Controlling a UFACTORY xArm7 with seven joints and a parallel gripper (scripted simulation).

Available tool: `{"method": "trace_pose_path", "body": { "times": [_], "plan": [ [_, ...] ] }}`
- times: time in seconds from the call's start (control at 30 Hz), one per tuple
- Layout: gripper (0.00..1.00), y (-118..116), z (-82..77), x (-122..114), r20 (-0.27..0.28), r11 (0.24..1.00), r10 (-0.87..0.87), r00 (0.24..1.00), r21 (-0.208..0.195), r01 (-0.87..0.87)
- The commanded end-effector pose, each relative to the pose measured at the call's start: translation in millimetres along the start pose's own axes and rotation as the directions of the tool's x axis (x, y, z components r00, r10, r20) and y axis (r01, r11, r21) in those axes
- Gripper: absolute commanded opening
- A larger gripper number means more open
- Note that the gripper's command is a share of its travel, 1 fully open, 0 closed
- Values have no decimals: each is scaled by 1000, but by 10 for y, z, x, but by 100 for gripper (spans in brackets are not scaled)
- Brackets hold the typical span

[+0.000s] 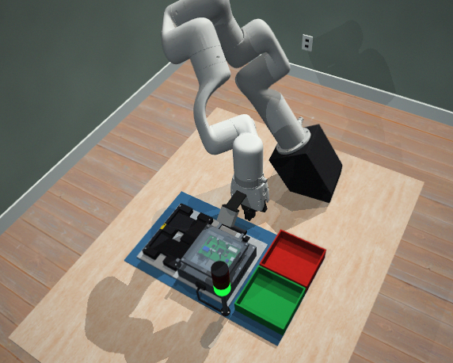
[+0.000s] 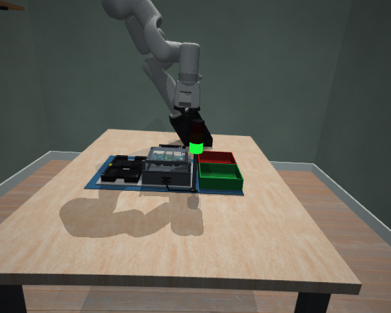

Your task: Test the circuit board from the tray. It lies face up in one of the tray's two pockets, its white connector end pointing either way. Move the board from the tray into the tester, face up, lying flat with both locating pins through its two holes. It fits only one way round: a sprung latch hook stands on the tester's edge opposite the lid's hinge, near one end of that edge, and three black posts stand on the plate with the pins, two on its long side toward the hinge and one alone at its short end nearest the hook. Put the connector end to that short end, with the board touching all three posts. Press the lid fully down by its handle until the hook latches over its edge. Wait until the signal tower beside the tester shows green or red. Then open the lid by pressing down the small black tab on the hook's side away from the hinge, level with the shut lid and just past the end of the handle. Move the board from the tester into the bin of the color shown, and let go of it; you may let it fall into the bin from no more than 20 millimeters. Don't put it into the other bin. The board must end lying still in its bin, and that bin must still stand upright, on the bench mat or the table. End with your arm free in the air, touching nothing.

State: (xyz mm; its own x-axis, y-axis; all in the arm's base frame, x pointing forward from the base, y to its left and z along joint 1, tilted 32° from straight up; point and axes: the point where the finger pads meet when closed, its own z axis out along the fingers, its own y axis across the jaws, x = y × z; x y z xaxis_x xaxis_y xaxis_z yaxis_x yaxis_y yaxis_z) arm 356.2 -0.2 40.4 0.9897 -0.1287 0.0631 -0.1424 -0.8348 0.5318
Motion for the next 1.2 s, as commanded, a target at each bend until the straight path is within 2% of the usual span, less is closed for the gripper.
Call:
{"method": "trace_pose_path", "body": {
  "times": [0.0, 0.17, 0.5, 0.63, 1.17],
  "plan": [
    [0, -17, 19, 11, -3, 1000, 0, 1000, 2, 0],
    [0, -17, 97, 11, -3, 1000, 0, 1000, 2, 0],
    [0, -17, 537, 13, -3, 1000, 0, 1000, 2, 0],
    [0, -18, 652, 13, -3, 1000, 0, 1000, 2, 0],
    [0, -18, 697, 14, -3, 1000, 0, 1000, 2, 0]
  ]
}}
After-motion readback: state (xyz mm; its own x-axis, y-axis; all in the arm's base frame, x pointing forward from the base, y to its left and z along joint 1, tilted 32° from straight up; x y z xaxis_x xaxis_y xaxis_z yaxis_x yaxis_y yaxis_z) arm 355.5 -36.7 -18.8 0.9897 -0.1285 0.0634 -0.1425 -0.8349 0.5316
